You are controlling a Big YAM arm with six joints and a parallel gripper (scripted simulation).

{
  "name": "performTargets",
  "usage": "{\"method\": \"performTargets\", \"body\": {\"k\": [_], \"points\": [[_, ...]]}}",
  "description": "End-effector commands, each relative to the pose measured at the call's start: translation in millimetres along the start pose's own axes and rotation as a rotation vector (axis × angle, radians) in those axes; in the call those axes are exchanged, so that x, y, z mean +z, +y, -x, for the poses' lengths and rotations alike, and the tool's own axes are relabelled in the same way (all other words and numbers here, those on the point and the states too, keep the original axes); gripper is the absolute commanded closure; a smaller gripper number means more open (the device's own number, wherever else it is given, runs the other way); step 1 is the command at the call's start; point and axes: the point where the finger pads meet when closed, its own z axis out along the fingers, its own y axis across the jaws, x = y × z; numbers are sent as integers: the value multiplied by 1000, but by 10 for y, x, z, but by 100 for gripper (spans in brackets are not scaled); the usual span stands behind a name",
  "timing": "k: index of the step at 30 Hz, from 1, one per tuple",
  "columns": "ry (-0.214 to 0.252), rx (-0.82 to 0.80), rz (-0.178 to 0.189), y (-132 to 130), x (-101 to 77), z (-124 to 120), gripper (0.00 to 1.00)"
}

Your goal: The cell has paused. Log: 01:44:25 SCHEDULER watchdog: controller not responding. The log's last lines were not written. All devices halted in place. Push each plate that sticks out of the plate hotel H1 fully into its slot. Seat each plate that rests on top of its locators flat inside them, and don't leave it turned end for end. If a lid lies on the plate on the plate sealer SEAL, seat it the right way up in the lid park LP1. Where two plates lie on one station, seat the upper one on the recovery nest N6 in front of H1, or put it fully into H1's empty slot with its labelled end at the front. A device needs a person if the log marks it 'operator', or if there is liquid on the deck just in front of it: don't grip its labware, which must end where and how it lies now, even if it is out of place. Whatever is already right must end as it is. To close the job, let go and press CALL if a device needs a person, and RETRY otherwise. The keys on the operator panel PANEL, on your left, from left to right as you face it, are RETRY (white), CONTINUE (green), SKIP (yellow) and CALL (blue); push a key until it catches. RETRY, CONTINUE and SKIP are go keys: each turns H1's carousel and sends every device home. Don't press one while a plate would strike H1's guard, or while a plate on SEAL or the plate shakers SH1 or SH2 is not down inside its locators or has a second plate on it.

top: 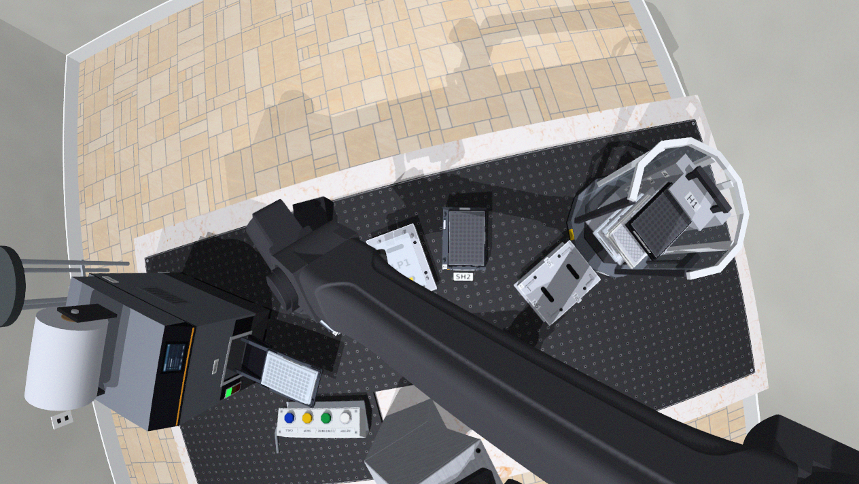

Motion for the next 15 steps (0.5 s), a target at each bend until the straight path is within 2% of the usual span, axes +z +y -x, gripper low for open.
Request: {"method": "performTargets", "body": {"k": [1,3,15], "points": [[-13,13,5,-195,-25,88,0],[-22,19,9,-255,-52,157,0],[-14,14,4,-591,-30,171,0]]}}
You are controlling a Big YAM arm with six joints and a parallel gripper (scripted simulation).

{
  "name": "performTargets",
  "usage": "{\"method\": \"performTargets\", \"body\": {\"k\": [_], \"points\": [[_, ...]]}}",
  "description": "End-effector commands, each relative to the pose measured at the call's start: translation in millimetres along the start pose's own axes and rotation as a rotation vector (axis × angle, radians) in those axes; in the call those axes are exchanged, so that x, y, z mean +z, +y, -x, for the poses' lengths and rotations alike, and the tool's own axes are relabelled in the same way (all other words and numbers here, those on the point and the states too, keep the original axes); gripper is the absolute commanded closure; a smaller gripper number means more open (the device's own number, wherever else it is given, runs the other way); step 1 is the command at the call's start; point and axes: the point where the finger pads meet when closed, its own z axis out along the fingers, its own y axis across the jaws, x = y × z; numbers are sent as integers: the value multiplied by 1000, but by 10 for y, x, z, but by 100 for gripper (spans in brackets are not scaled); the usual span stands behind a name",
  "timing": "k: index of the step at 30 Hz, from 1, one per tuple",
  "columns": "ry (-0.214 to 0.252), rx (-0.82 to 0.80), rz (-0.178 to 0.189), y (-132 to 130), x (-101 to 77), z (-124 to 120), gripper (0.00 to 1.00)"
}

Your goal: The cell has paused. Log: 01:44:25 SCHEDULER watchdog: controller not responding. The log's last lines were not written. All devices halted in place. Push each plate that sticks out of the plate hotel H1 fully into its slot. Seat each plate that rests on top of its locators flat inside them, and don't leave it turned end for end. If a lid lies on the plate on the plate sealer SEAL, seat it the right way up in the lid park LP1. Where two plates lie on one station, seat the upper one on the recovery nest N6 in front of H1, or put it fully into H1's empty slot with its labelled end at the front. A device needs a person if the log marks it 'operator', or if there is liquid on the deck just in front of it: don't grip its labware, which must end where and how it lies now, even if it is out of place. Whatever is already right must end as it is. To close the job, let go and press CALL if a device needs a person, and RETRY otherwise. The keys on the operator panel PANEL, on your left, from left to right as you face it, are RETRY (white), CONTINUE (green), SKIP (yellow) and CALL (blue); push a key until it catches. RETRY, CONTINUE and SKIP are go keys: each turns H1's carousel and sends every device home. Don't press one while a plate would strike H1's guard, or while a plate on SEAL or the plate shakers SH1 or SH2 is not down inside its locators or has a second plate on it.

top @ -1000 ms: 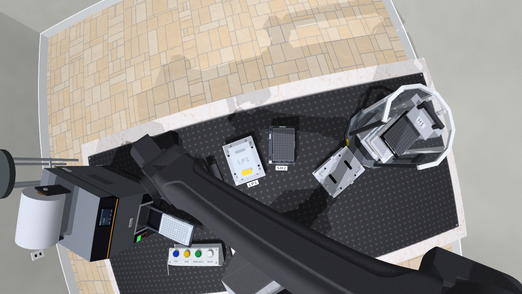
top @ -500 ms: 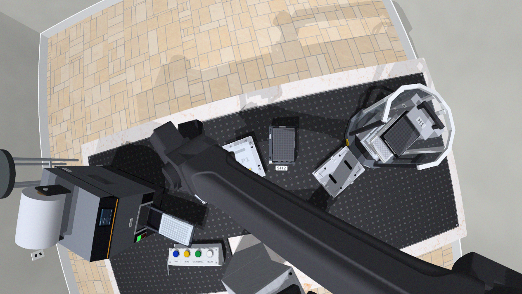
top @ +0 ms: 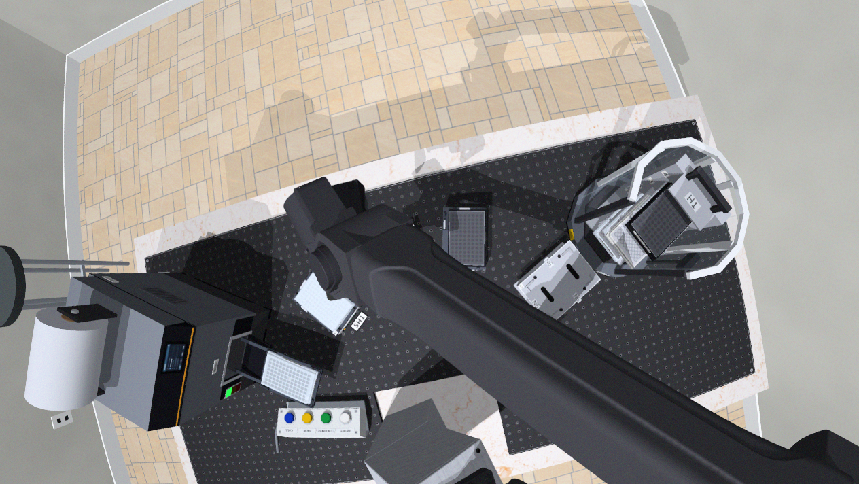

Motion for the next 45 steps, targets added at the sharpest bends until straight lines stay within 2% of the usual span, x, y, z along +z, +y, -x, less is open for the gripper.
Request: {"method": "performTargets", "body": {"k": [1,11,13,25,31,39,45], "points": [[-13,0,2,-186,-26,72,0],[-9,-2,0,-520,-35,137,0],[-9,-2,0,-520,-35,137,0],[-12,415,3,-904,-19,54,0],[-7,411,2,-1015,5,56,0],[-24,400,6,-1308,-47,40,0],[-11,391,2,-1491,-20,-61,0]]}}
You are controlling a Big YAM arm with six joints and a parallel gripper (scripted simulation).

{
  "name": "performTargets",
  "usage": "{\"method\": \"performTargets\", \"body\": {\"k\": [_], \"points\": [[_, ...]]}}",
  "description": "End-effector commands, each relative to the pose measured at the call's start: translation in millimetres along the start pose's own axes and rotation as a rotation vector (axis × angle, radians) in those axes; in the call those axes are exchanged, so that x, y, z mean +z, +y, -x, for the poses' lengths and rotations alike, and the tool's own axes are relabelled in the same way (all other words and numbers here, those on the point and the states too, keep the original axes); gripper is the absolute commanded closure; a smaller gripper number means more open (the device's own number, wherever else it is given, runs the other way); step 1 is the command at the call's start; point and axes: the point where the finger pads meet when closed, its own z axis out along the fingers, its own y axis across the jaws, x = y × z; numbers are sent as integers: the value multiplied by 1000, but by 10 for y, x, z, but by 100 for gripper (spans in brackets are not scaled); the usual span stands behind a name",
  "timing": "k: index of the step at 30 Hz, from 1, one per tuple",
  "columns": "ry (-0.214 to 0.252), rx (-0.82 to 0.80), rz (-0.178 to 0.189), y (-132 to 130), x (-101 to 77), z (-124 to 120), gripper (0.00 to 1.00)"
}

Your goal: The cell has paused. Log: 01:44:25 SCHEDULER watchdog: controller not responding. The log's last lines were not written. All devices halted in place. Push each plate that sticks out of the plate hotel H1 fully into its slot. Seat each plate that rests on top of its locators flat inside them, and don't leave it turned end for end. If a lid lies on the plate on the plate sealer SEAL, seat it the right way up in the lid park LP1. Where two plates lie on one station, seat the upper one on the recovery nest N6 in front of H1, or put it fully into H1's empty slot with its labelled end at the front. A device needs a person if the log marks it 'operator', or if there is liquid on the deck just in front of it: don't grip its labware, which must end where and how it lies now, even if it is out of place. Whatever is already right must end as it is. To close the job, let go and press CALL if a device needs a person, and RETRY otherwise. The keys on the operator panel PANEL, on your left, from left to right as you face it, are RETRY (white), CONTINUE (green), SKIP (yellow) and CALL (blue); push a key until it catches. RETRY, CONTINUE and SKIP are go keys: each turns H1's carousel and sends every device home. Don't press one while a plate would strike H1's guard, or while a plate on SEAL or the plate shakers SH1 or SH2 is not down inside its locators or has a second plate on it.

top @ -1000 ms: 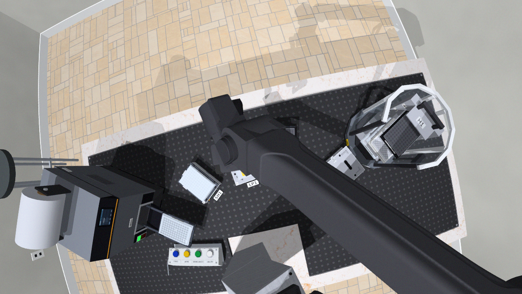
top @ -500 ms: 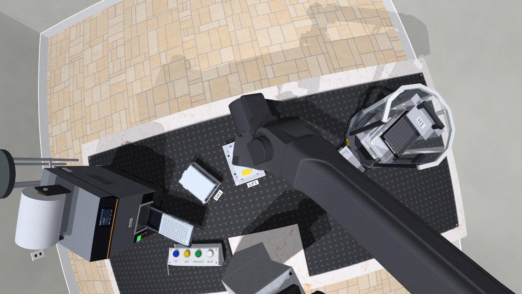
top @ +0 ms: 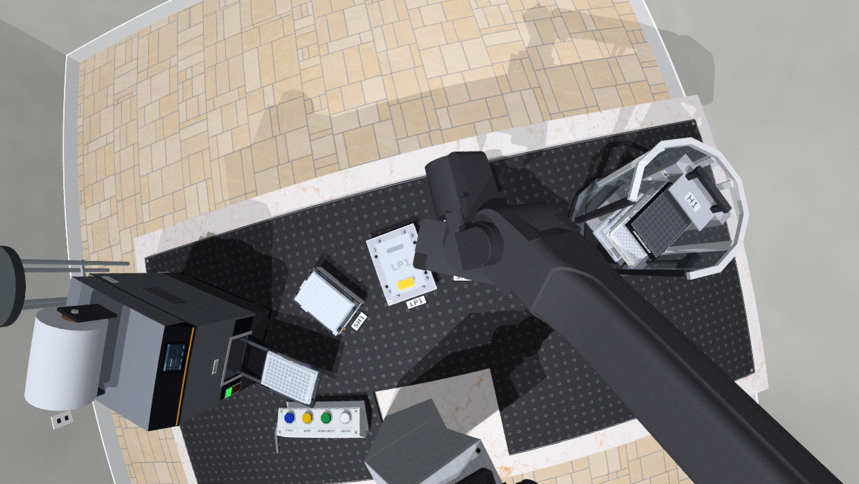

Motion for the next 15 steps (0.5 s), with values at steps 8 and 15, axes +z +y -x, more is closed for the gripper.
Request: {"method": "performTargets", "body": {"k": [8,15], "points": [[-9,-8,5,-321,-18,111,0],[-6,-10,3,-553,-17,148,0]]}}
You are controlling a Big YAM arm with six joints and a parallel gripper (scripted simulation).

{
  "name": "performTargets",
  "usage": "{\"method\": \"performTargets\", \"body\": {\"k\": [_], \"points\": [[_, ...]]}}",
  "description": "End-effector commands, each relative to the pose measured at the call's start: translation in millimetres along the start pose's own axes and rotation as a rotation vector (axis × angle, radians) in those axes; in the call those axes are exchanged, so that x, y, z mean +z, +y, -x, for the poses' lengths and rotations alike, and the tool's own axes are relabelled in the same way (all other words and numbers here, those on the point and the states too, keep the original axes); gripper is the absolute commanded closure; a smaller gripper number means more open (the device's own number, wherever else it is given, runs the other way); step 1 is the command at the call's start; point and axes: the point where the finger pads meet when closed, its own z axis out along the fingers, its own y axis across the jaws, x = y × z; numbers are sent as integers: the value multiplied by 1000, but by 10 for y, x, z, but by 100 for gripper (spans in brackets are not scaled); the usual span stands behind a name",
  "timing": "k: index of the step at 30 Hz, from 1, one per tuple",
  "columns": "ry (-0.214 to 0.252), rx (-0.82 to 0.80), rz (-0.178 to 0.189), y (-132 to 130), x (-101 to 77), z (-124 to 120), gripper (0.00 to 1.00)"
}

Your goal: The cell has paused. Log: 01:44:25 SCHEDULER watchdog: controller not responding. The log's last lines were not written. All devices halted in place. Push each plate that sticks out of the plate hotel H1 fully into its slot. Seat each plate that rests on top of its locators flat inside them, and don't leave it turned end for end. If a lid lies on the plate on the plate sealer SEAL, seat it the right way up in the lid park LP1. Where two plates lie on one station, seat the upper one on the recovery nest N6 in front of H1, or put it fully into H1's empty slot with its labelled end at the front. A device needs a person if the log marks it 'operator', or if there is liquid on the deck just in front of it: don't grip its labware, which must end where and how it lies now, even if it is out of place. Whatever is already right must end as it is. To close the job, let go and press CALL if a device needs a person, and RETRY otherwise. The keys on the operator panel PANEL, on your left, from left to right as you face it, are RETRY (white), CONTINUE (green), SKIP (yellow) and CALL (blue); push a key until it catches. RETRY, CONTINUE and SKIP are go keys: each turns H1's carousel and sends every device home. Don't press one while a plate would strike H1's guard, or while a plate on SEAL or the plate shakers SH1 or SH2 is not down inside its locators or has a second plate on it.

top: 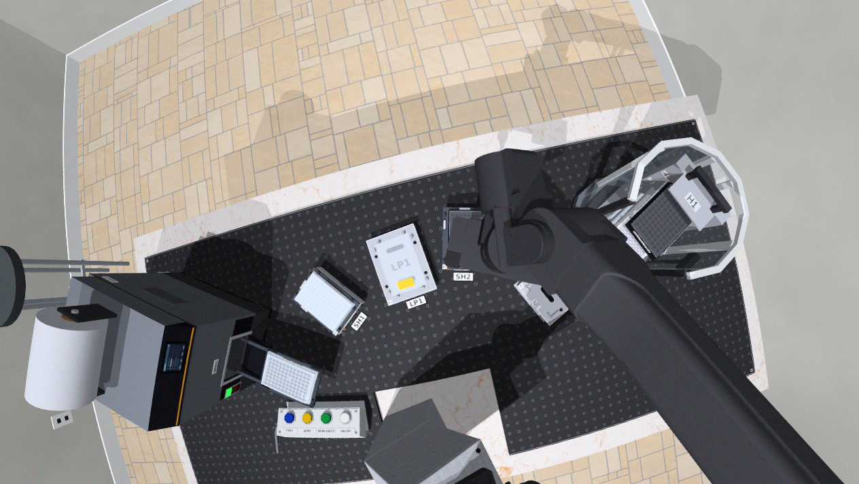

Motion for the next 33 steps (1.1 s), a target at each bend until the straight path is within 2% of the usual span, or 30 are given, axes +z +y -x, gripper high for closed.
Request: {"method": "performTargets", "body": {"k": [1,4,5,10,11,19,21,22,24,33], "points": [[-5,-13,3,-169,-18,46,0],[-5,-13,3,-202,-22,58,0],[8,-21,-1,-211,24,49,0],[-17,-7,4,-405,-72,185,0],[-2,17,1,-426,-16,76,0],[-9,309,2,-683,-10,36,0],[-9,309,2,-683,-10,36,0],[-21,350,6,-719,-44,148,0],[-8,402,2,-782,-11,16,0],[-11,380,0,-1076,-13,-36,0]]}}
